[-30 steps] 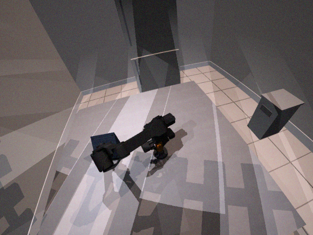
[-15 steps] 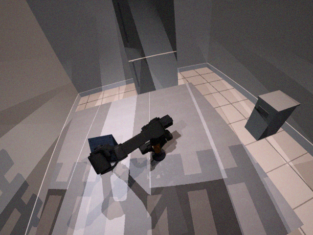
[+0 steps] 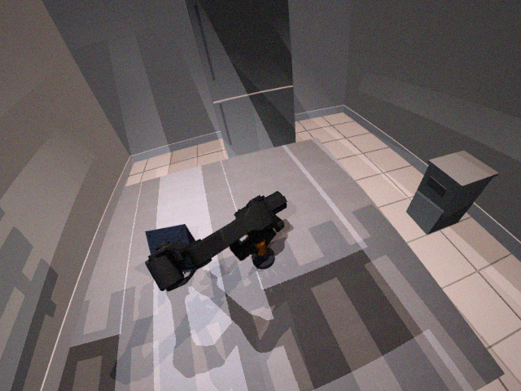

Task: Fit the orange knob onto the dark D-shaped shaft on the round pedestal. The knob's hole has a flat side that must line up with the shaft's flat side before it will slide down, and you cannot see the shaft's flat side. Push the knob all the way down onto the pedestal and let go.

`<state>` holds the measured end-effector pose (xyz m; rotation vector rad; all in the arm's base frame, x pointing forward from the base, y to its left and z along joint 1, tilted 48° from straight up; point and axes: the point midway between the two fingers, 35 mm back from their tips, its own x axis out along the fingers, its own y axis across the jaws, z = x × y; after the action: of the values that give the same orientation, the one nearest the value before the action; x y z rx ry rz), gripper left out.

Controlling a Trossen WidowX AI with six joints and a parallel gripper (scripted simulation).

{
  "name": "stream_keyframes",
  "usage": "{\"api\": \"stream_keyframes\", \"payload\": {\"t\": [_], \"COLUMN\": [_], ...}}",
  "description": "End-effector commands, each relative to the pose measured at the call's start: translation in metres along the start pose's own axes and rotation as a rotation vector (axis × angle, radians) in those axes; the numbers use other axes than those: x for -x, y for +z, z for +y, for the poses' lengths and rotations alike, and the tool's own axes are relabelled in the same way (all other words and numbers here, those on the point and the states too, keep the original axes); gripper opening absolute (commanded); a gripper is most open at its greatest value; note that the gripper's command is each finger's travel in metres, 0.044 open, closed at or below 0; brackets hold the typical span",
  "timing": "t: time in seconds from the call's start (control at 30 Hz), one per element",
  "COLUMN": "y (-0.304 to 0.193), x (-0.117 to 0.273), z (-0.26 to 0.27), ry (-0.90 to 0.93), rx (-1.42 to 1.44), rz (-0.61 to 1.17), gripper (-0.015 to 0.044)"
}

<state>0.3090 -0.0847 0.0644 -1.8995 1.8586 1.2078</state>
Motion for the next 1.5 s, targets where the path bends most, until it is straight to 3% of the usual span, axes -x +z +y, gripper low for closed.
{"api": "stream_keyframes", "payload": {"t": [0.0, 0.63, 0.9, 1.47], "y": [-0.0001, -0.0011, -0.0001, -0.0008], "x": [-0.0012, 0.0027, 0.0008, -0.0023], "z": [-0.0006, -0.0001, -0.0006, -0.0007], "ry": [-0.002, -0.002, -0.002, -0.002], "rx": [0.016, 0.016, 0.226, 0.226], "rz": [0.002, 0.001, 0.002, 0.002], "gripper": [0.0000, 0.0000, 0.0000, 0.0000]}}
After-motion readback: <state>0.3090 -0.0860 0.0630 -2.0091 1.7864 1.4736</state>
